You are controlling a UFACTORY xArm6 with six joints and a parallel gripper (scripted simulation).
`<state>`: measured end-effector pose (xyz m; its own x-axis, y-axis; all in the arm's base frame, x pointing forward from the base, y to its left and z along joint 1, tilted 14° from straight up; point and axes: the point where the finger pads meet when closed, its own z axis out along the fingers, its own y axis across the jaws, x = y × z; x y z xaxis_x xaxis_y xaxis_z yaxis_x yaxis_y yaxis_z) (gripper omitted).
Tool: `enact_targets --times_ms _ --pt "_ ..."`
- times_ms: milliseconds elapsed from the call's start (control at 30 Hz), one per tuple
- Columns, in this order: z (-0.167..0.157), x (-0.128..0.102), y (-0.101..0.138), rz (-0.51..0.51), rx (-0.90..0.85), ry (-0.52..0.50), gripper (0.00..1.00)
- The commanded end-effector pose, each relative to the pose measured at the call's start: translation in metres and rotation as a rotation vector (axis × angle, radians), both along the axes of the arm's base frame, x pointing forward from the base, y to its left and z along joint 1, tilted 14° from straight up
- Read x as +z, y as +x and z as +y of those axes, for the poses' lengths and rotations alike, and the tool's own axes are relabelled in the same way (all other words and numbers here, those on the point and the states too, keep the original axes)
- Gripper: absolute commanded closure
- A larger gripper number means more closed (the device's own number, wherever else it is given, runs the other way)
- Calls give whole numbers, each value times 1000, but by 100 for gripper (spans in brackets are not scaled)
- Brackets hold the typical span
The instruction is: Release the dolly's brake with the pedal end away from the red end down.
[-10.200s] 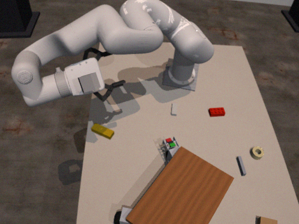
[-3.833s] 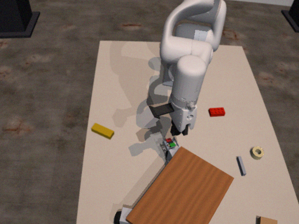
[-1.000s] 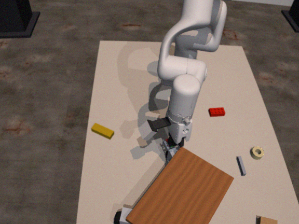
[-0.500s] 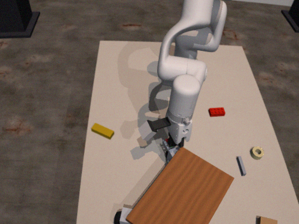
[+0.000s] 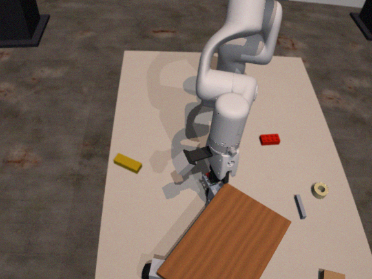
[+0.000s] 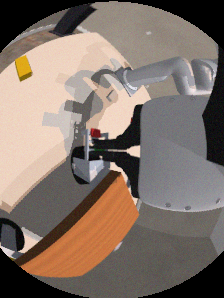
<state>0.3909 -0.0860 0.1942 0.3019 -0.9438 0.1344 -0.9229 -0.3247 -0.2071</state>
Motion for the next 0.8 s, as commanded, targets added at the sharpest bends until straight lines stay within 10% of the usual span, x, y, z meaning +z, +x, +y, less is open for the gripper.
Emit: enact_targets --times_ms 0,767 --pt "0 1 1 -3 0 -1 100" --pt "-1 -7 3 -3 0 -1 100"
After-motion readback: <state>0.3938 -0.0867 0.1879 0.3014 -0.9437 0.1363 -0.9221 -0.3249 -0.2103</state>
